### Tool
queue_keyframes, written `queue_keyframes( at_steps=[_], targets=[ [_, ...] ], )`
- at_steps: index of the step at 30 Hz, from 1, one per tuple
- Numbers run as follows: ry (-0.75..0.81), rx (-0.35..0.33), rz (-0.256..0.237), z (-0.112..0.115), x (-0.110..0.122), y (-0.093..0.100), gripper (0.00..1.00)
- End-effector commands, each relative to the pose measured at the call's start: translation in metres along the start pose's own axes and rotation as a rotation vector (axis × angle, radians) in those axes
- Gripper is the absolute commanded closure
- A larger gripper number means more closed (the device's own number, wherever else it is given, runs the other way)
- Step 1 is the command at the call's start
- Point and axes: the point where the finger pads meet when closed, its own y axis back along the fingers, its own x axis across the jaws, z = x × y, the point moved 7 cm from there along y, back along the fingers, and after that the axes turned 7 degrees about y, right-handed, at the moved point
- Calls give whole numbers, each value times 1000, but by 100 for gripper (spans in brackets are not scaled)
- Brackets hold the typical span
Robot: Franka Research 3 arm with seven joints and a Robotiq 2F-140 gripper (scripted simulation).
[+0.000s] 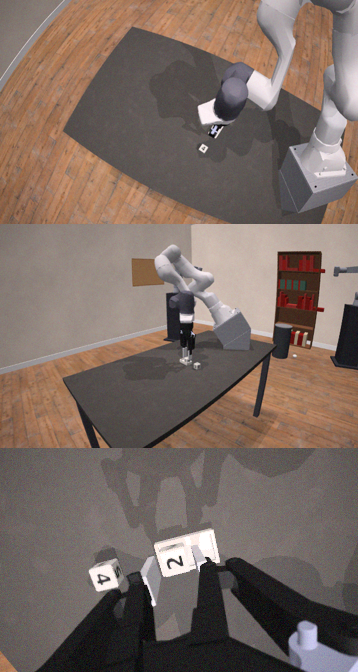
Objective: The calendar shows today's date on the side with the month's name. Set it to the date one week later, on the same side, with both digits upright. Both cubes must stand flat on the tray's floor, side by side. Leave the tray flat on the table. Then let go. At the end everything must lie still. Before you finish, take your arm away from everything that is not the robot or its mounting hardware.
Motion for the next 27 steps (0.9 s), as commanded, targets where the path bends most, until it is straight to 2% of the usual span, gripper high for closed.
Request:
queue_keyframes(
  at_steps=[1,11,27],
  targets=[
    [-13,3,-4,0,0,-7,72],
    [-13,3,-4,0,0,-15,72],
    [-13,3,-4,0,0,-16,72]
  ],
)
